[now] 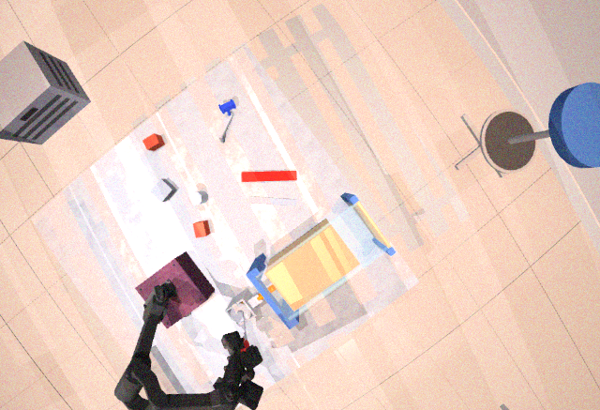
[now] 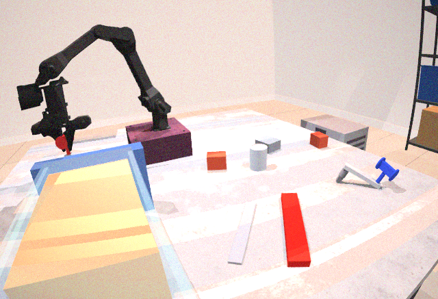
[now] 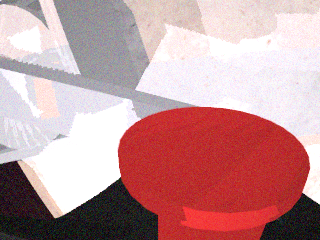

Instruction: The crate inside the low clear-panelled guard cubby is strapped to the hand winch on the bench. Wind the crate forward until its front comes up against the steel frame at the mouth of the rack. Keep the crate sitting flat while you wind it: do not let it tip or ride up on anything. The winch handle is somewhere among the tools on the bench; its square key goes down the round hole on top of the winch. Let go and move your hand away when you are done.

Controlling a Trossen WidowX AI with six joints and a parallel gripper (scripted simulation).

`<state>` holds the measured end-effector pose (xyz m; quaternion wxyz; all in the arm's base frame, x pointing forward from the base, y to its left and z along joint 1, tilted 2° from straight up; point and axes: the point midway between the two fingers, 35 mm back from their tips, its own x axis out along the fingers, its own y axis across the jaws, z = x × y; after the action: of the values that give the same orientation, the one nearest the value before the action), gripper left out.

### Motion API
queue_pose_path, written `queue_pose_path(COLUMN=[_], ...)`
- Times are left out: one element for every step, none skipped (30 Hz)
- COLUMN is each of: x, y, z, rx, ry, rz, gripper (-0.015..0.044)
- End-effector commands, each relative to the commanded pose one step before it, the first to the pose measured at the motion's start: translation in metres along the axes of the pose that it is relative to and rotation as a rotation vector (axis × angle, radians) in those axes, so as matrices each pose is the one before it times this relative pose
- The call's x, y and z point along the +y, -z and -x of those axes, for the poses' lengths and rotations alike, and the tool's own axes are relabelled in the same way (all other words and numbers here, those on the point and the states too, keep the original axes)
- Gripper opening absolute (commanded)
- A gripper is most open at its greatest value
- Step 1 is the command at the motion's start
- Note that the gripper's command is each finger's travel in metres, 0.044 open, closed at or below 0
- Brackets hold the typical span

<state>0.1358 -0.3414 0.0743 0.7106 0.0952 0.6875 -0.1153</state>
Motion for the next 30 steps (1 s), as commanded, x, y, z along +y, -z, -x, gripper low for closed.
queue_pose_path(x=[-0.00034,-0.00001,0.00001,0.00001,0.00005,0.00004,0.00009,0.00006,0.00014,0.00009,0.00018,0.00012,0.00022,0.00014,0.00026,0.00017,0.00030,0.00020,0.00034,0.00022,0.00038,0.00025,0.00042,0.00028,0.00046,0.00030,0.00064,0.00000,0.00000,0.00041], y=[-0.01614,-0.00101,-0.00161,-0.00101,-0.00161,-0.00101,-0.00160,-0.00101,-0.00160,-0.00101,-0.00159,-0.00101,-0.00159,-0.00101,-0.00158,-0.00101,-0.00157,-0.00101,-0.00156,-0.00100,-0.00155,-0.00100,-0.00153,-0.00100,-0.00152,-0.00099,-0.00196,0.00000,0.00000,-0.00116], z=[0.00227,0.00002,0.00003,0.00002,0.00003,0.00002,0.00003,0.00001,0.00003,0.00001,0.00002,0.00001,0.00002,0.00001,0.00002,0.00001,0.00002,0.00001,0.00002,0.00001,0.00002,0.00001,0.00002,0.00001,0.00002,0.00001,0.00003,0.00000,0.00000,0.00001], rx=[-0.02785,-0.00010,-0.00016,-0.00010,-0.00016,-0.00010,-0.00016,-0.00010,-0.00016,-0.00010,-0.00016,-0.00010,-0.00016,-0.00010,-0.00016,-0.00010,-0.00016,-0.00010,-0.00016,-0.00010,-0.00016,-0.00010,-0.00016,-0.00010,-0.00016,-0.00010,-0.00020,0.00000,0.00000,-0.00012], ry=[0.00574,0.00000,-0.00001,0.00000,-0.00001,-0.00001,-0.00001,-0.00001,-0.00002,-0.00001,-0.00002,-0.00001,-0.00003,-0.00002,-0.00003,-0.00002,-0.00003,-0.00002,-0.00004,-0.00003,-0.00004,-0.00003,-0.00005,-0.00003,-0.00005,-0.00003,-0.00007,0.00000,0.00000,-0.00004], rz=[0.0079,0.0000,0.0000,0.0000,0.0000,0.0000,0.0000,0.0000,0.0000,0.0000,0.0000,0.0000,0.0000,0.0000,0.0000,0.0000,0.0000,0.0000,0.0000,0.0000,0.0000,0.0000,0.0000,0.0000,0.0000,0.0000,0.0000,0.0000,0.0000,0.0000], gripper=[0.0000,0.0000,0.0000,0.0000,0.0000,0.0000,0.0000,0.0000,0.0000,0.0000,0.0000,0.0000,0.0000,0.0000,0.0000,0.0000,0.0000,0.0000,0.0000,0.0000,0.0000,0.0000,0.0000,0.0000,0.0000,0.0000,0.0000,0.0000,0.0000,0.0000])
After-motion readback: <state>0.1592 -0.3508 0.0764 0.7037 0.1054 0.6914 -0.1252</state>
